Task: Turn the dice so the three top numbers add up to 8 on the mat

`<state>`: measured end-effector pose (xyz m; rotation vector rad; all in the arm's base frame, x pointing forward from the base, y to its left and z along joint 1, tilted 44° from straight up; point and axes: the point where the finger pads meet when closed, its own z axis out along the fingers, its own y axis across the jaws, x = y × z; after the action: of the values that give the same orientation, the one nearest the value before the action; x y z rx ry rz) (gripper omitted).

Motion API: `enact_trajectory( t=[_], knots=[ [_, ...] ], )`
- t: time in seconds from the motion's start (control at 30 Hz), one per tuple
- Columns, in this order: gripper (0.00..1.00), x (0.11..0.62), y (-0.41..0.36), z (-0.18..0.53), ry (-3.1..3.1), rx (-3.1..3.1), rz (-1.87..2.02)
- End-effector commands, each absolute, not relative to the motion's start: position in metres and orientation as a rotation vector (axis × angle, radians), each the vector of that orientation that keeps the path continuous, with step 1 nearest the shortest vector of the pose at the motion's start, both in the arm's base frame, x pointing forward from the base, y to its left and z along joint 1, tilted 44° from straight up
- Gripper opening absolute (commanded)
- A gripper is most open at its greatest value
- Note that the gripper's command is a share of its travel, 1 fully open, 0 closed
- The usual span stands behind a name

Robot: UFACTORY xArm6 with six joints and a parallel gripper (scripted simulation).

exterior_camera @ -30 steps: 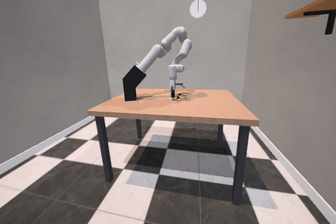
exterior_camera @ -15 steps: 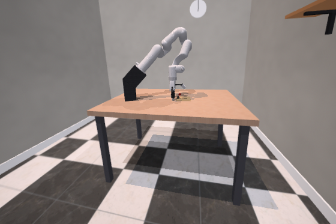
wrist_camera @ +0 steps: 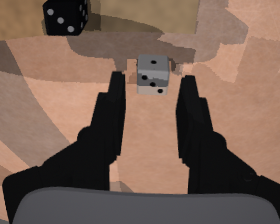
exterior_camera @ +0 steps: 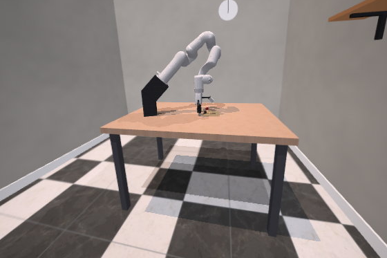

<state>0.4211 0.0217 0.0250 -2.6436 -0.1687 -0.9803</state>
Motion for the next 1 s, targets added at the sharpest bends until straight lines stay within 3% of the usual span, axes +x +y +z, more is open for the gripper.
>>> enact_trajectory(
  t=[0.0,0.97],
  knots=[
    [0.36,0.4212,0.0214,0.0254,-0.168,-2.644,-0.981],
    [0.36,0.4250,0.0234,0.0210,-0.168,-2.644,-0.981]
  ],
)
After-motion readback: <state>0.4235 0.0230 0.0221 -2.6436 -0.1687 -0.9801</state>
